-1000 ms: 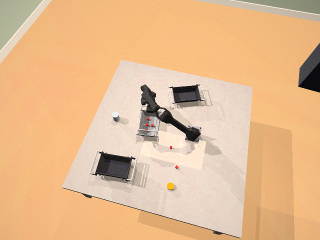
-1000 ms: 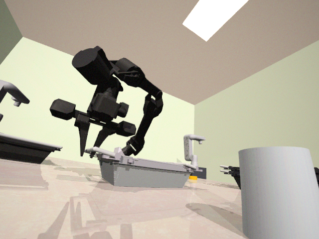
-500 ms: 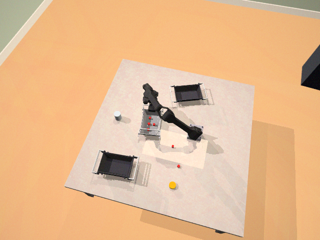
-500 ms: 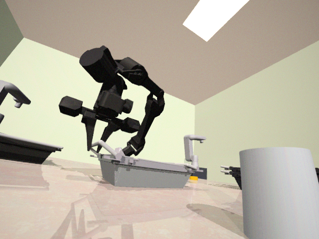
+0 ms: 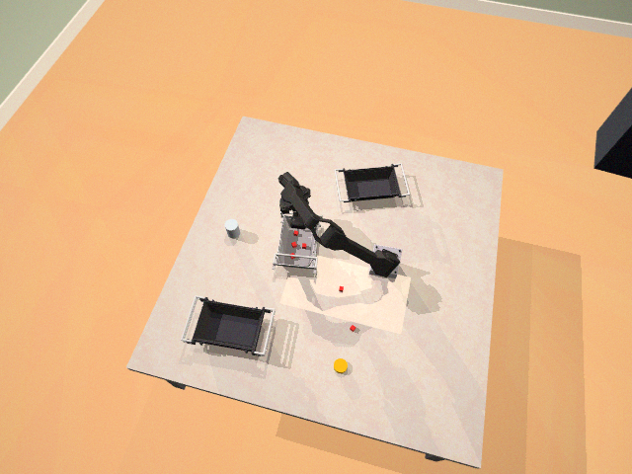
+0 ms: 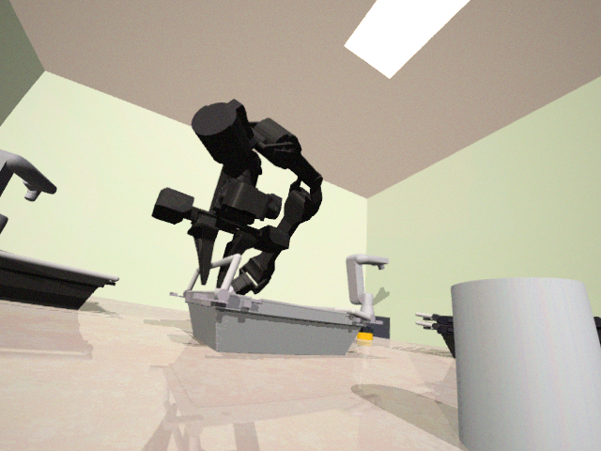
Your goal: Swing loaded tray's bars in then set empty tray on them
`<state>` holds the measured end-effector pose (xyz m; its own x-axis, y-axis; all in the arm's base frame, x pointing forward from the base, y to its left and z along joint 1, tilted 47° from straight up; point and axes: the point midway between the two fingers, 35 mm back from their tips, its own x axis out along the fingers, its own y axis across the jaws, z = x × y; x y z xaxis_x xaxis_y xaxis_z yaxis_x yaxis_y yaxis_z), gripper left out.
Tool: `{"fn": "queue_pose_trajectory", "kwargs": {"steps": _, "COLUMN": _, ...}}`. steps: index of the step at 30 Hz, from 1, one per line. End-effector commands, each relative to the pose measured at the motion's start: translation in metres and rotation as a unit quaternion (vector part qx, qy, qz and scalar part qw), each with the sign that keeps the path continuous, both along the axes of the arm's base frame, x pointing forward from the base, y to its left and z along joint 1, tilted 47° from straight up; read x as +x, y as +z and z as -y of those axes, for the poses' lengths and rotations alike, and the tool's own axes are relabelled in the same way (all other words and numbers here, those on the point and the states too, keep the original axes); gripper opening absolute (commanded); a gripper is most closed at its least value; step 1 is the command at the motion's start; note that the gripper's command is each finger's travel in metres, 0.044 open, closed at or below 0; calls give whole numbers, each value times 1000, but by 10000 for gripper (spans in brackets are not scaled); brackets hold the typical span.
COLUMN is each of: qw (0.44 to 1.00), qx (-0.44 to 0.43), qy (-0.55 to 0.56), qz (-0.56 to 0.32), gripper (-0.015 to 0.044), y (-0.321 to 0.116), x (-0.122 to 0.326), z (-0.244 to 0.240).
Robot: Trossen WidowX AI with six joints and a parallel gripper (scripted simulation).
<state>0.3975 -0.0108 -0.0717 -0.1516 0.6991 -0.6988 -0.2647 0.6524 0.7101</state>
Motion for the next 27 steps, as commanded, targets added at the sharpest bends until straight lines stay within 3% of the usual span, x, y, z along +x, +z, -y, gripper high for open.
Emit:
{"fn": "queue_pose_trajectory", "kwargs": {"steps": 1, "qw": 1000, "qx": 2, "qy": -2, "qz": -2, "gripper": 80, "y": 6, "x": -6, "z": -16}}
{"fn": "queue_pose_trajectory", "kwargs": {"steps": 6, "qw": 1000, "qx": 2, "qy": -2, "qz": -2, "gripper": 80, "y": 6, "x": -9, "z": -28}}
{"fn": "queue_pose_trajectory", "kwargs": {"steps": 18, "qw": 1000, "qx": 1, "qy": -2, "qz": -2, "gripper": 80, "y": 31, "x": -1, "z": 6}}
{"fn": "queue_pose_trajectory", "kwargs": {"steps": 27, "qw": 1000, "qx": 2, "qy": -6, "qz": -3, "gripper": 80, "y": 27, "x": -2, "z": 1}}
